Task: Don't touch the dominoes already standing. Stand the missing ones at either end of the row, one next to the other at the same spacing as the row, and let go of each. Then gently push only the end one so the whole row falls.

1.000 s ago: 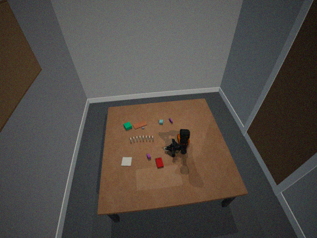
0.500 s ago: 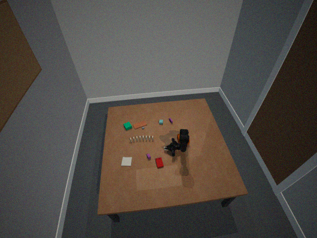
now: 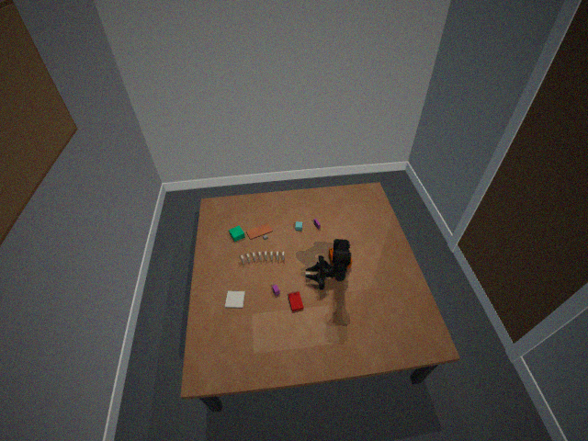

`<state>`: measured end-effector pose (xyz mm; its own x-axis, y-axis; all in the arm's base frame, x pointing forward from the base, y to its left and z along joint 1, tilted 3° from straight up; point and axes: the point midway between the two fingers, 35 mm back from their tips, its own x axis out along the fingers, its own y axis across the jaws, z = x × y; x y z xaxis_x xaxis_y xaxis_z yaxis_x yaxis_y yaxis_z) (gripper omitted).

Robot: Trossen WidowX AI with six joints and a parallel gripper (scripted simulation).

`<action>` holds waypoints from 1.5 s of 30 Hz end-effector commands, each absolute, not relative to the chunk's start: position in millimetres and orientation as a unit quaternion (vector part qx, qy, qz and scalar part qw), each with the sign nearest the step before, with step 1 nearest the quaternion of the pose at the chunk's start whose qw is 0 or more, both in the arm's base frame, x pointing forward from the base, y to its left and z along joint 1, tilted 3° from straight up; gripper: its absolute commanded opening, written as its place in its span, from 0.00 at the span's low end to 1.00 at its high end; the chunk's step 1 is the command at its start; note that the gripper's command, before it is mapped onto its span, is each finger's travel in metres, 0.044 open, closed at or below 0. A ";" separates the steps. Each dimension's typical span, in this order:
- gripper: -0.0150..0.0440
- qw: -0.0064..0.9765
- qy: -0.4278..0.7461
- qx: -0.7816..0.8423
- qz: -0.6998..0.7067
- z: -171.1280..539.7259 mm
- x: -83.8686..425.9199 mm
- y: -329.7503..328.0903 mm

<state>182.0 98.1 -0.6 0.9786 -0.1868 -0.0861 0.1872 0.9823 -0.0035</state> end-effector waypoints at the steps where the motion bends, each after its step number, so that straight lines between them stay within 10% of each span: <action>1: 0.74 0.995 0.046 -0.003 -0.092 -1.5 181.8 97.3; 7: 1.00 0.995 0.046 -0.003 -0.093 -1.1 181.9 97.6; 30: 1.00 0.994 0.054 -0.013 -0.093 46.9 182.0 101.6; 45: 1.00 0.742 0.455 -0.462 0.168 32.2 228.7 127.5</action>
<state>214.0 125.8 15.1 0.8555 -0.2089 -0.4737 -0.1113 0.8194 -0.5623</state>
